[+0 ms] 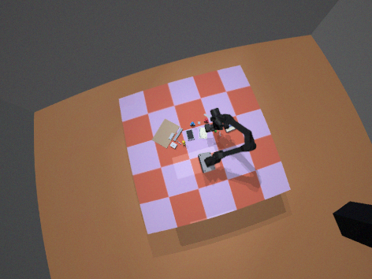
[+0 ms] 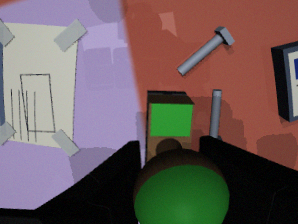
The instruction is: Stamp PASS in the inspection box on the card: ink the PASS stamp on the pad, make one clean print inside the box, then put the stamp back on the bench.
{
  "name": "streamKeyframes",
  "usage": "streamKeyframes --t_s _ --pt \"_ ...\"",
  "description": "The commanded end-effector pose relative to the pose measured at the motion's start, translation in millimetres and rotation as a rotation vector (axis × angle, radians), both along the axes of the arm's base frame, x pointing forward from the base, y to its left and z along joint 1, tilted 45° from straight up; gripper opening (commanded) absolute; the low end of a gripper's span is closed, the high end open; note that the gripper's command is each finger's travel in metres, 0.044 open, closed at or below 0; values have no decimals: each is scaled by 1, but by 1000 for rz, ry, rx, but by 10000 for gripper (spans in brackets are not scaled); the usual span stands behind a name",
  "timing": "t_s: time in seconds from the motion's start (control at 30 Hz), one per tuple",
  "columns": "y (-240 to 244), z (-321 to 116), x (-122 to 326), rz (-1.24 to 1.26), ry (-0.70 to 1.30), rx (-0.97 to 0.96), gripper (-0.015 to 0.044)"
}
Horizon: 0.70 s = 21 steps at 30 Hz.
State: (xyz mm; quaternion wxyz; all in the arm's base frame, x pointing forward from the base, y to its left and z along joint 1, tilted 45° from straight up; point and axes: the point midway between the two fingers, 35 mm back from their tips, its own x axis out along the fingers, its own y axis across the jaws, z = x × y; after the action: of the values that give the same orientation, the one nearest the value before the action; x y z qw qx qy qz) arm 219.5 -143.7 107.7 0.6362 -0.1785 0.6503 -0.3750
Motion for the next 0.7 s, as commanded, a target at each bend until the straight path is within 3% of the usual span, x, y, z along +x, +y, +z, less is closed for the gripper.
streamKeyframes --t_s 0.0,0.67 --pt "-4 -2 -1 2 2 -1 0" --pt "-27 -25 -3 2 2 1 0"
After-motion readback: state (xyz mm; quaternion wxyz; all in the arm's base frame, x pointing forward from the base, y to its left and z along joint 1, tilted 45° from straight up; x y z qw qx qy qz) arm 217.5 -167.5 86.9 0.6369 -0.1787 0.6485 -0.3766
